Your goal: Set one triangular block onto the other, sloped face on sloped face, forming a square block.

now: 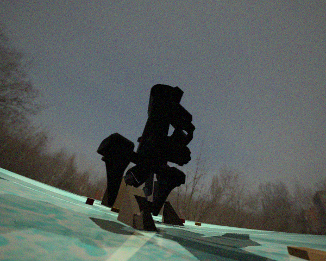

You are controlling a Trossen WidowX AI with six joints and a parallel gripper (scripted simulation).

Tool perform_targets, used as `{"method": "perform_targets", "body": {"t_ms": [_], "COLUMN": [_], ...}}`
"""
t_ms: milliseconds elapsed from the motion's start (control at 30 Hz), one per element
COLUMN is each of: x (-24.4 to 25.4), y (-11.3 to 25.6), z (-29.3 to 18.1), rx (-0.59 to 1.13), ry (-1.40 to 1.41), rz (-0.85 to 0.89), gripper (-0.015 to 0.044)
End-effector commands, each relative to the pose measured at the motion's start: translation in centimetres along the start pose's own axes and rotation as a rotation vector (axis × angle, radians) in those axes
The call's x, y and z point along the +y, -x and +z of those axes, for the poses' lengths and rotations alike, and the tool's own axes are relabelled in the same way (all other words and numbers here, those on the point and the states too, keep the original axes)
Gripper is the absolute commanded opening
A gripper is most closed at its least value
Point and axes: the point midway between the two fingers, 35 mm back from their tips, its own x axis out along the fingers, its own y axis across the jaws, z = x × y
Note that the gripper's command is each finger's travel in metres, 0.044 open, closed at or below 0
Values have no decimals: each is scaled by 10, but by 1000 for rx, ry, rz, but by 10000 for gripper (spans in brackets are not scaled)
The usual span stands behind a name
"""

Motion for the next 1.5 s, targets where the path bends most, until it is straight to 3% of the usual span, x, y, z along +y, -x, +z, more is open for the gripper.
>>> {"method": "perform_targets", "body": {"t_ms": [0,167,500,733,900,1133,1467], "x": [2,2,2,2,2,1,1], "y": [-8,-14,-14,-14,-11,16,16], "z": [-2,-2,-2,-2,-2,-2,-2], "rx": [5,5,5,5,5,5,1], "ry": [-7,-7,-7,-7,-6,-2,-60], "rz": [8,9,9,9,9,6,7], "gripper": [440,440,177,131,0,0,0]}}
